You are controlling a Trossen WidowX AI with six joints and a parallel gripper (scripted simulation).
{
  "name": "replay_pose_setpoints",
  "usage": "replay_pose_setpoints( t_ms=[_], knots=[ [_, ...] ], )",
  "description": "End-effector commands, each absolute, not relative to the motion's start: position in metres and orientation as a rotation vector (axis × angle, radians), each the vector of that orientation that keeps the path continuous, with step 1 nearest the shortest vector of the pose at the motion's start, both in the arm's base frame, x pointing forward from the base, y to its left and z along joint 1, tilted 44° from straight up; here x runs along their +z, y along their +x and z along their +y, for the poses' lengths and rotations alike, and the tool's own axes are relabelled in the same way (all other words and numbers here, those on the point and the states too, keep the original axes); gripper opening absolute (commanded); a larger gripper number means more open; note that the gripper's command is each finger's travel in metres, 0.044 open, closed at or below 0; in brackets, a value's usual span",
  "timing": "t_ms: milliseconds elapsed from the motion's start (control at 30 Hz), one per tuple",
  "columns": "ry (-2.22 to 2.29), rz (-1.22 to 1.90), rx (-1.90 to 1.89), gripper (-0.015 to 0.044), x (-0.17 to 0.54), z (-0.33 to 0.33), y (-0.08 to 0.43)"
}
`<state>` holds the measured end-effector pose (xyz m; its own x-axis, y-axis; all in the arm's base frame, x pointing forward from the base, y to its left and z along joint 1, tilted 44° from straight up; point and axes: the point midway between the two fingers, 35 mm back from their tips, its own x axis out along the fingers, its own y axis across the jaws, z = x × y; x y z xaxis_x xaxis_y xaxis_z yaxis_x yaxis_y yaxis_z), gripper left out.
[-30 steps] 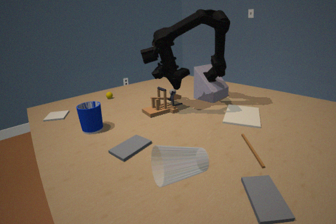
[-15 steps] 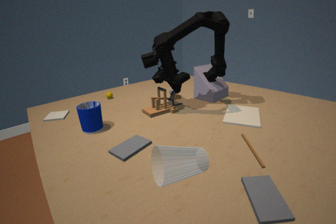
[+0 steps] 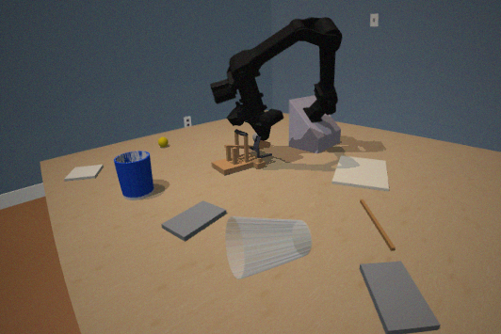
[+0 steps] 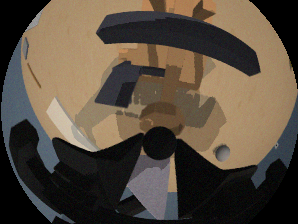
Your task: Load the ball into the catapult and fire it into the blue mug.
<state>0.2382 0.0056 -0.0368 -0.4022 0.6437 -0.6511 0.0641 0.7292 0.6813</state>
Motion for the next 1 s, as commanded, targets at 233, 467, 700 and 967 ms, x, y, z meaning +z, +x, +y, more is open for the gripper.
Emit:
replay_pose_setpoints(
  t_ms=[233,467,700,967],
  knots=[
    [0.579,1.897,0.655,0.0367,0.007,-0.040,0.246],
    [0.601,1.876,0.613,0.0440,0.019,-0.058,0.253],
    [0.607,1.718,0.427,0.0440,0.009,-0.077,0.317],
    [0.646,1.495,0.266,0.0440,0.013,-0.099,0.397]
  ],
)
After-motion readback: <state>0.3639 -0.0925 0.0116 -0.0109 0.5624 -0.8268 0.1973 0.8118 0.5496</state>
